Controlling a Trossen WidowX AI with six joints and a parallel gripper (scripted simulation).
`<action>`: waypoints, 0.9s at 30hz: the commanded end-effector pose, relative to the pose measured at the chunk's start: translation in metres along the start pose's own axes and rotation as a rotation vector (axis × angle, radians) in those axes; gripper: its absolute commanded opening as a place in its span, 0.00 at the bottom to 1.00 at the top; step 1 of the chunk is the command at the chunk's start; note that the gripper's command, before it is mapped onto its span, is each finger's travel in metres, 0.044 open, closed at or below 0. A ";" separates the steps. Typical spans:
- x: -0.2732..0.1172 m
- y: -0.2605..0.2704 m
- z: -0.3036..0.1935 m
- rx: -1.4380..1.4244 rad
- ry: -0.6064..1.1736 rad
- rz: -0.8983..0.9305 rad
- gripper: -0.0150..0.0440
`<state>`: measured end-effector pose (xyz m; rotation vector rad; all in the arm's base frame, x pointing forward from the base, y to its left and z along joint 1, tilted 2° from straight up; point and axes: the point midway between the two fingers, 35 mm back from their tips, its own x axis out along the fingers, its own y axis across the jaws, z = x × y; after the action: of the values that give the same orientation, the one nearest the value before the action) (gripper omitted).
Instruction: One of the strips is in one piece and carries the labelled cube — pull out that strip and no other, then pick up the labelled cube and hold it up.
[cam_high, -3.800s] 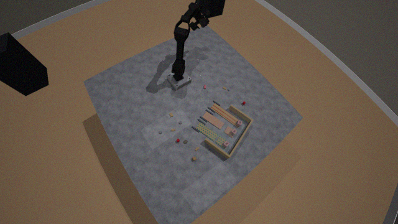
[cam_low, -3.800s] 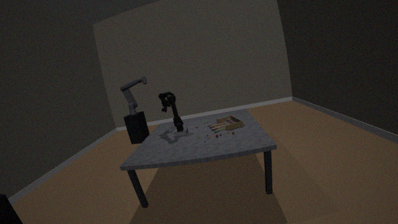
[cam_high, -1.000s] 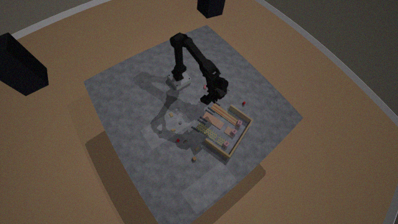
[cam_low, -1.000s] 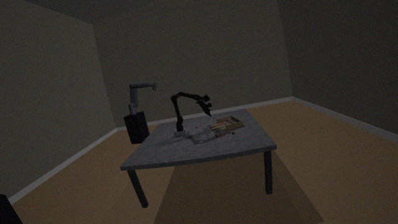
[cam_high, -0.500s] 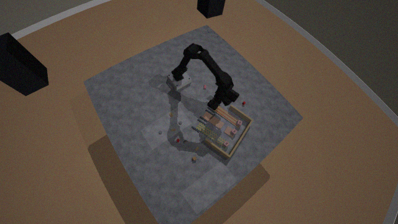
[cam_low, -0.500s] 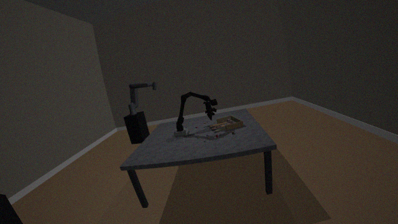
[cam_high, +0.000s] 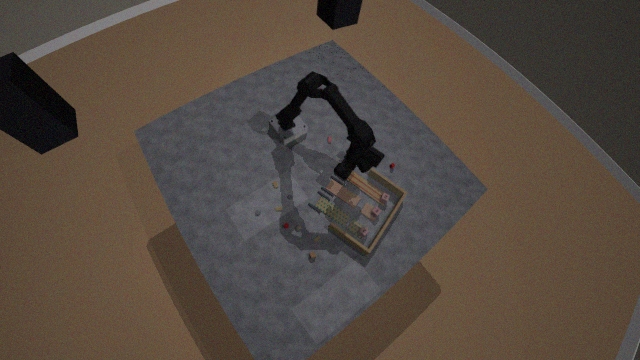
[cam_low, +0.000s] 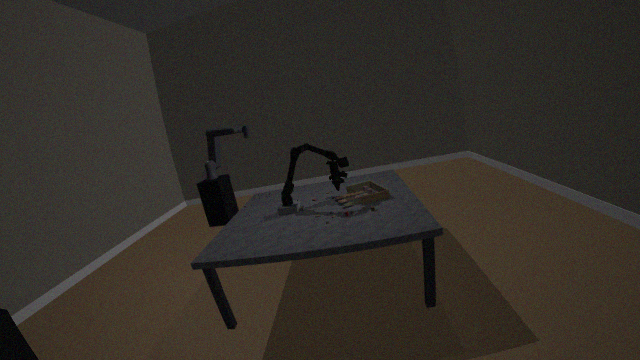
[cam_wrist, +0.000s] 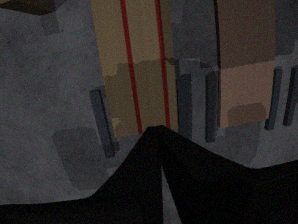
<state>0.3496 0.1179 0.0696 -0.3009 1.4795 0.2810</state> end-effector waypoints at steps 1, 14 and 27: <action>0.009 0.001 0.000 0.005 0.002 0.004 0.25; 0.031 0.002 0.000 0.005 0.002 0.004 0.25; 0.050 0.004 0.000 0.005 0.002 0.004 0.25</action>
<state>0.3519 0.1208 0.0257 -0.3008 1.4801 0.2812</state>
